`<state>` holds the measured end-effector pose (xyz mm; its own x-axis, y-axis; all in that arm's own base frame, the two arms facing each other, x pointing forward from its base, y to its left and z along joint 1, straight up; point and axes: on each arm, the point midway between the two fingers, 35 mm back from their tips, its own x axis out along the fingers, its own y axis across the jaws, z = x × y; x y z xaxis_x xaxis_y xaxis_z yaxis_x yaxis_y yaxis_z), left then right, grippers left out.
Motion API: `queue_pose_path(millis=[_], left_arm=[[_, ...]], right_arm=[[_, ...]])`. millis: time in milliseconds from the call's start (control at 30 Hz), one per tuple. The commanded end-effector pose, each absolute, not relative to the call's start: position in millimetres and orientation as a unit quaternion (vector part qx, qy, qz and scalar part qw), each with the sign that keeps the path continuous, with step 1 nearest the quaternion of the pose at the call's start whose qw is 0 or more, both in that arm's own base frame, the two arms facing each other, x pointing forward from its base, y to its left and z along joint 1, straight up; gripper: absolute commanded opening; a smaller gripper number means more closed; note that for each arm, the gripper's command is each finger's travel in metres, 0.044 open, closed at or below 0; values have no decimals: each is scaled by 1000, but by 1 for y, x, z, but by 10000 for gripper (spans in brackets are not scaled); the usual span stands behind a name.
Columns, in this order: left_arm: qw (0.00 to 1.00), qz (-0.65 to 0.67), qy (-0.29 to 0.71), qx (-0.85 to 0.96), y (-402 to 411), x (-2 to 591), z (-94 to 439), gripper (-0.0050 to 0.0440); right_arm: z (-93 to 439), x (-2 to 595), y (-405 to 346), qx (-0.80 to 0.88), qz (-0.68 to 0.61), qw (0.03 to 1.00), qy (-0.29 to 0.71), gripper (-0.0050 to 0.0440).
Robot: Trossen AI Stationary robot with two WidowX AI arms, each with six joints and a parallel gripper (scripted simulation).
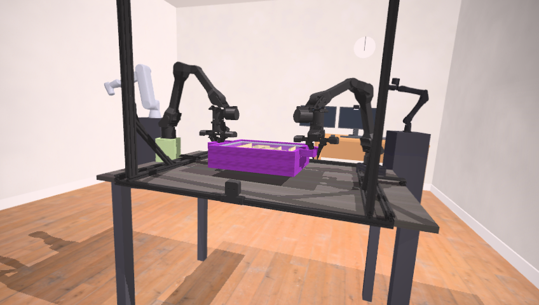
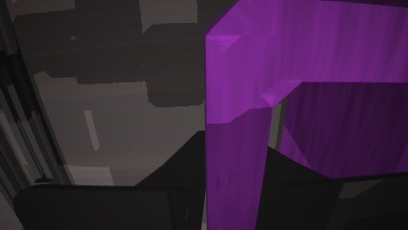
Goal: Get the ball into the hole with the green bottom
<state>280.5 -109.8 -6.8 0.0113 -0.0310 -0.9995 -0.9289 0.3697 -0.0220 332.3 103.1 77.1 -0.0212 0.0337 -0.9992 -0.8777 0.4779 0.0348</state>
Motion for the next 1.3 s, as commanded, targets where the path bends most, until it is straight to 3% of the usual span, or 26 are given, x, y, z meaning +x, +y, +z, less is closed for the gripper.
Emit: queue_pose_path(millis=[0, 1267], left_arm=[[584, 377, 588, -414, -110, 279, -8, 20], [577, 387, 595, -404, -110, 280, 0, 20]], right_arm=[[85, 335, 104, -342, 378, 611, 605, 20], [76, 334, 104, -353, 368, 617, 599, 20]])
